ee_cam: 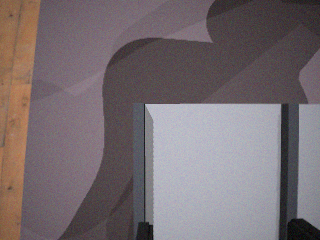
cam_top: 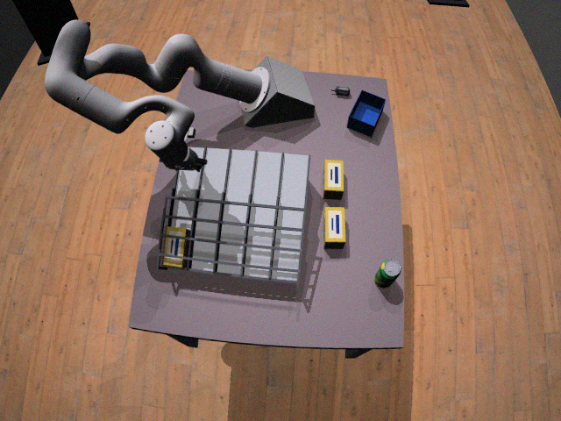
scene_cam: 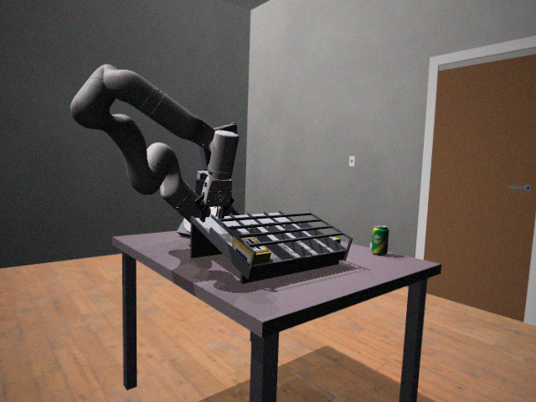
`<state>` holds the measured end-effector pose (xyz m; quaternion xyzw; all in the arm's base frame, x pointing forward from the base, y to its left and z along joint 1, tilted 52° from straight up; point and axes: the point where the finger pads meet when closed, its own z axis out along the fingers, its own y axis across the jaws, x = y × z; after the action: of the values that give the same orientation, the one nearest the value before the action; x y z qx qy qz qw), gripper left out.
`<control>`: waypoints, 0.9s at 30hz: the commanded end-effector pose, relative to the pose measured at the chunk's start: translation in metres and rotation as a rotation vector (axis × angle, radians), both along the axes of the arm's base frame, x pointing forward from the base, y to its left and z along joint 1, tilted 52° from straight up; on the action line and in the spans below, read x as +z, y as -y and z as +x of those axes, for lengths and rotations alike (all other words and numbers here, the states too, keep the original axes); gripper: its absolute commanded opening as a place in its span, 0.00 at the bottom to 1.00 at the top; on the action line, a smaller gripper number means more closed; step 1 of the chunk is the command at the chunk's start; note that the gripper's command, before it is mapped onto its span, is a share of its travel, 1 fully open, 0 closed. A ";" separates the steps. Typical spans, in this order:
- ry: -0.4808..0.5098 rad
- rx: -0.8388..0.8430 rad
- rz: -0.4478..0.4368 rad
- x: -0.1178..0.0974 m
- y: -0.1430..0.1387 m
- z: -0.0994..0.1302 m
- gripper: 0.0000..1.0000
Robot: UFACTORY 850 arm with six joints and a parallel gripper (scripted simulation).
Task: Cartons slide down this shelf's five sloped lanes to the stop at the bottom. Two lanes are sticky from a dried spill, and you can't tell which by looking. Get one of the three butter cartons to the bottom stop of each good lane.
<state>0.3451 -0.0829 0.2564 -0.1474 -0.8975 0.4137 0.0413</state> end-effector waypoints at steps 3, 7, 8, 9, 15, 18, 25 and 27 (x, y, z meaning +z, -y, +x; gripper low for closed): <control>0.001 0.000 0.000 0.000 0.000 0.000 0.80; 0.001 0.000 0.000 0.000 0.000 0.000 0.81; 0.001 0.000 0.000 0.000 0.000 0.000 0.81; 0.001 0.000 0.000 0.000 0.000 0.000 0.81; 0.001 0.000 0.000 0.000 0.000 0.000 0.81; 0.001 0.000 0.000 0.000 0.000 0.000 0.81; 0.001 0.000 0.000 0.000 0.000 0.000 0.83; 0.001 0.000 0.000 0.000 0.000 0.000 0.83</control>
<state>0.3451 -0.0829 0.2564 -0.1474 -0.8975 0.4137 0.0413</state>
